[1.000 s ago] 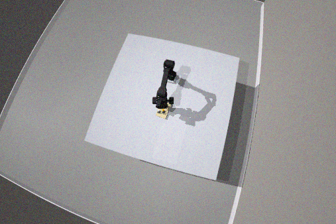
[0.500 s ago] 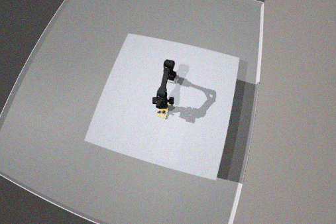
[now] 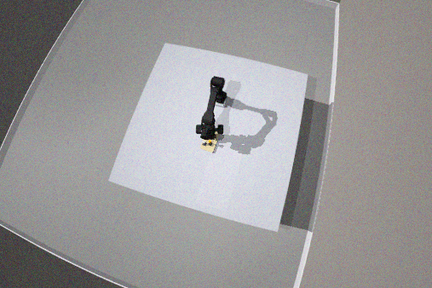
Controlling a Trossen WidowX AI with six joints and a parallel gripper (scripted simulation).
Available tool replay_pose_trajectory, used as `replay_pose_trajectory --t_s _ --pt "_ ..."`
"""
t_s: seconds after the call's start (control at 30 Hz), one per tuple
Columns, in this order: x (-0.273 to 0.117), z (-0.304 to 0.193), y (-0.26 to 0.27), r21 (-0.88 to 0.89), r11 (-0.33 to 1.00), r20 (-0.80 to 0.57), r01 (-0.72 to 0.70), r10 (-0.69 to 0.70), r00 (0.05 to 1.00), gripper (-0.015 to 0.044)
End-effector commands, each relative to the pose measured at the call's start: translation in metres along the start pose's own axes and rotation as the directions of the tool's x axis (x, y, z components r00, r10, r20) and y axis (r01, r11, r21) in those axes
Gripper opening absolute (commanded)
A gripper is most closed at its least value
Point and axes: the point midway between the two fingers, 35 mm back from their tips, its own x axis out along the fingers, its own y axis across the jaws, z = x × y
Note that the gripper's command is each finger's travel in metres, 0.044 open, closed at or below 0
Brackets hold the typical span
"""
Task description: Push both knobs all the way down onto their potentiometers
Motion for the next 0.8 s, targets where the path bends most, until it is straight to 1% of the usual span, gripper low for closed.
replay_pose_trajectory --t_s 0.0,0.77 --pt "0.0060 0.0008 -0.0006 0.004 1.000 -0.004 0.002 -0.002 1.000 0.0000" --pt "0.0084 0.0007 -0.0006 0.004 1.000 -0.004 0.002 -0.002 1.000 0.0000"
